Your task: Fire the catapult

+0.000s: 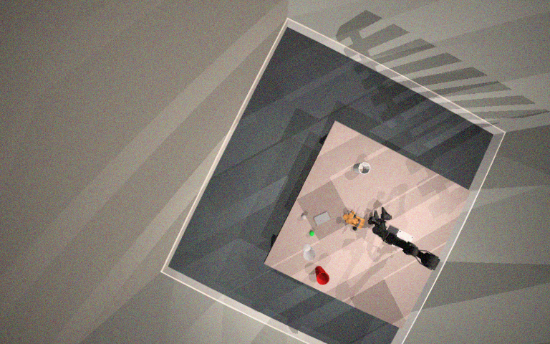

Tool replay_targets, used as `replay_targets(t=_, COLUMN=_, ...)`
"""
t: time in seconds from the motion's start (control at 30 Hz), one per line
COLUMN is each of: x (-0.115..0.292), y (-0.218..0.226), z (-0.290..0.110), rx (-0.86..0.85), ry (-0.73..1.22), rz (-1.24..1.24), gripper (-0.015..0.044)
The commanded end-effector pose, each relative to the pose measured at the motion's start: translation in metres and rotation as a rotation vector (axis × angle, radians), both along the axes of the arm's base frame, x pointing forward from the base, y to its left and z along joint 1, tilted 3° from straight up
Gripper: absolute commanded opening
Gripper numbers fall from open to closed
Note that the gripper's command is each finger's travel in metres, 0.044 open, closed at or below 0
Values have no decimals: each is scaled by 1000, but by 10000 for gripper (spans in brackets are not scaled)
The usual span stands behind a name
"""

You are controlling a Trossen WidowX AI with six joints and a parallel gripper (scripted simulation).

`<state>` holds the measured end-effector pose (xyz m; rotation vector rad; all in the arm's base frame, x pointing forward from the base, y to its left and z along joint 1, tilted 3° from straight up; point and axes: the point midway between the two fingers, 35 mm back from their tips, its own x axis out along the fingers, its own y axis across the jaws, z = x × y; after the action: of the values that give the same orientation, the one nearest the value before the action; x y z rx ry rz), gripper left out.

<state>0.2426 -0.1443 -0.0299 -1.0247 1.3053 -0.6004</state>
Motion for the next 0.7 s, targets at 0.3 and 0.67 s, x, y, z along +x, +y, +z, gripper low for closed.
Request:
replay_targets(t=0.3, x=58, y=12, z=2, rx=354, ry=-42, rz=-25, gripper=440)
replay_targets(t=0.67, x=86, y=60, z=20, rx=681, ry=-3, rz=-81, gripper=440)
